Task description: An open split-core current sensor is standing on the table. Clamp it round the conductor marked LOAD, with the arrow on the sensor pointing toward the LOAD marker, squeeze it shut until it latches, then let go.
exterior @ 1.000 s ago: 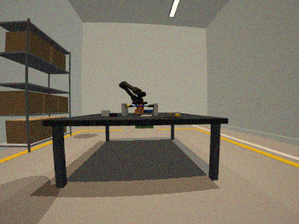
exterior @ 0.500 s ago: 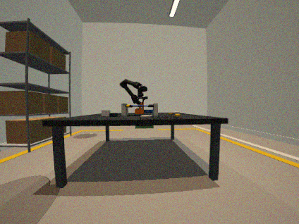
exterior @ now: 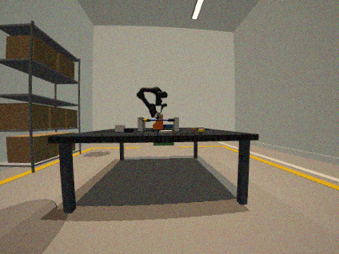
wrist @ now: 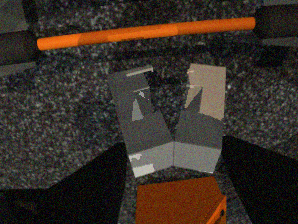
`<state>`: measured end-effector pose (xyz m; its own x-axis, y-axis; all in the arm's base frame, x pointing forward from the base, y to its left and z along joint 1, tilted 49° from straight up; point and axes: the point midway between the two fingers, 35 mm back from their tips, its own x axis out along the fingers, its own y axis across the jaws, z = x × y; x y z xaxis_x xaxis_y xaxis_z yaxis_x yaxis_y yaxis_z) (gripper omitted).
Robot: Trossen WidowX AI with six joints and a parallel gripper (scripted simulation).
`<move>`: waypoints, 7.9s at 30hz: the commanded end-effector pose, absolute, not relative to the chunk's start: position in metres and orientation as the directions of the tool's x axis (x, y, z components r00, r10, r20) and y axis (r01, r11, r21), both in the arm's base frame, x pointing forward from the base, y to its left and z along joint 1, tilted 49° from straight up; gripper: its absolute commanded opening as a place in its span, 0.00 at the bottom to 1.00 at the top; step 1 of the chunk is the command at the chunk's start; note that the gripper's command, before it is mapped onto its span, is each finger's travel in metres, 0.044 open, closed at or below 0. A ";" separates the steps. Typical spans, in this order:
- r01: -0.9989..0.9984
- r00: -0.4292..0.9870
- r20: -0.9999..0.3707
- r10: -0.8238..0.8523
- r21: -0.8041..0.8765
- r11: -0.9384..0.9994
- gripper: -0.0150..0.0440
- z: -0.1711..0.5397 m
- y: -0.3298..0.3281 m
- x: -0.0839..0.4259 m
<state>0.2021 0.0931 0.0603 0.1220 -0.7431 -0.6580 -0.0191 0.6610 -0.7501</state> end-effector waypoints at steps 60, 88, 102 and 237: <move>0.991 0.131 -0.660 -0.740 0.058 0.124 0.25 0.064 0.107 0.399; 0.991 0.127 -0.659 -0.741 0.058 0.118 0.25 0.037 0.076 0.404; 0.991 0.127 -0.659 -0.741 0.058 0.118 0.25 0.037 0.076 0.404; 0.993 0.115 -0.660 -0.743 0.051 0.109 0.25 -0.001 0.031 0.412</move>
<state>0.4123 0.0293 -0.0019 0.1133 -0.7431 -0.6596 0.9930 0.1063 0.0508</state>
